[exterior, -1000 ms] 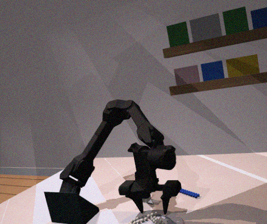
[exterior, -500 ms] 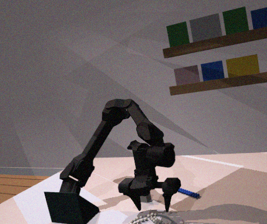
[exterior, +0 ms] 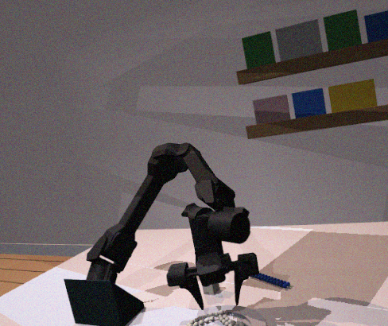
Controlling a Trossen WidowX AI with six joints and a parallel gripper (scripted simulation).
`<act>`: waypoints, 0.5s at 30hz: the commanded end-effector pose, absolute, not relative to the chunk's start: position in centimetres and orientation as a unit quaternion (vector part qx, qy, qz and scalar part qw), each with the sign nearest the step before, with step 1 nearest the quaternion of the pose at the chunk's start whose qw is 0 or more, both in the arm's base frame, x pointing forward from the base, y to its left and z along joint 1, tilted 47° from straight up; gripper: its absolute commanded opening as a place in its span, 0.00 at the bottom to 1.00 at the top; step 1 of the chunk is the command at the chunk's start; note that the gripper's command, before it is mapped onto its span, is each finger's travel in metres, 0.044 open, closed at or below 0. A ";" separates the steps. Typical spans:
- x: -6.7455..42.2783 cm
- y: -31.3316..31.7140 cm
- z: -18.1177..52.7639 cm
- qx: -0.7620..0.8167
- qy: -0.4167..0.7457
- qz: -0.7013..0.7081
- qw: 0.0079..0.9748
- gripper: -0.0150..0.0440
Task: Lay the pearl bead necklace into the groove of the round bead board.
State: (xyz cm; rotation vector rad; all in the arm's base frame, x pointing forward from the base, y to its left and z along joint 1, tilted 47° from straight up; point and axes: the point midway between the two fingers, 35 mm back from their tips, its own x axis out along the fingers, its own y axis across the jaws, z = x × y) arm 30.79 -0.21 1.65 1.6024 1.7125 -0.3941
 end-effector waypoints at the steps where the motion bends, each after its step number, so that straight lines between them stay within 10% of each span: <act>1: 30.0 -1.4 1.0 0.534 0.687 -0.019 0.492 0.56; 15: 28.0 -4.1 -0.1 0.216 0.605 0.327 0.693 0.46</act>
